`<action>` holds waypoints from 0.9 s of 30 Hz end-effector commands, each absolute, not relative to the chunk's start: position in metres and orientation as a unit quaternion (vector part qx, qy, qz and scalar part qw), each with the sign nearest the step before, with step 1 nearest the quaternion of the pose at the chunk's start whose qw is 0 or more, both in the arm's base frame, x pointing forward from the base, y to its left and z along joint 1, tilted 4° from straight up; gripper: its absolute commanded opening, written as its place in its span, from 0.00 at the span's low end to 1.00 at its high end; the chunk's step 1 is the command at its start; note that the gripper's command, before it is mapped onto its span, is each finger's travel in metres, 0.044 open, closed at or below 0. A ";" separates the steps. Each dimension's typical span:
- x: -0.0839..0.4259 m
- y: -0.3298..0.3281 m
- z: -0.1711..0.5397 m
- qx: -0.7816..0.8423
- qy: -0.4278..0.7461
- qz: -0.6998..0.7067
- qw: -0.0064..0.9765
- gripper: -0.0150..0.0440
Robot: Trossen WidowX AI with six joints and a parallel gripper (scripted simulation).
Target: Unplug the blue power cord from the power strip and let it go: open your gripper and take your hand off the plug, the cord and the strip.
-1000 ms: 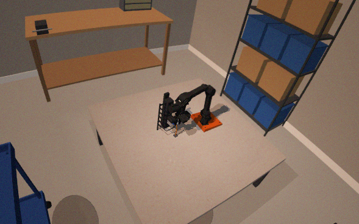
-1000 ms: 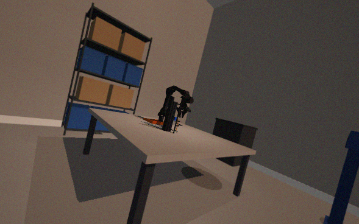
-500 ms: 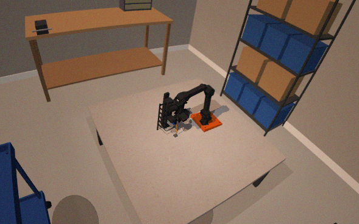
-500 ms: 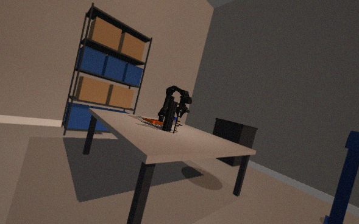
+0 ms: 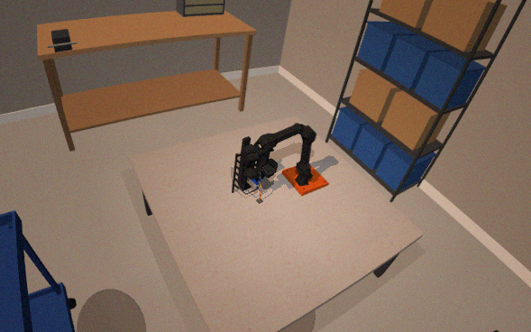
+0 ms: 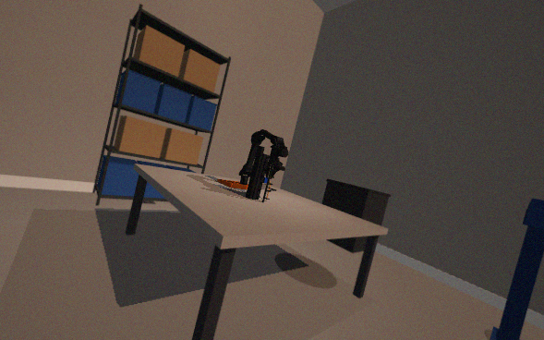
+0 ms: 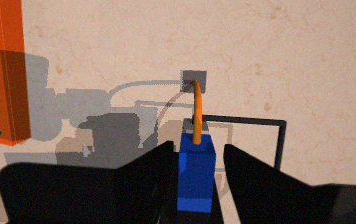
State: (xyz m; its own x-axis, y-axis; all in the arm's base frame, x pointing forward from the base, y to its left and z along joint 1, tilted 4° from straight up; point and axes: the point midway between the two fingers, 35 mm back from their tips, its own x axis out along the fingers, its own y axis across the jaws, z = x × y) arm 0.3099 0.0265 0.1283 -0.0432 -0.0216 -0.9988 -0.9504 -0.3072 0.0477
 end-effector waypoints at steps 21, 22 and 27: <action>0.314 0.011 0.117 -0.566 0.432 0.578 0.398 0.53; 0.314 0.011 0.117 -0.566 0.432 0.578 0.398 0.53; 0.314 0.011 0.117 -0.566 0.432 0.578 0.398 0.53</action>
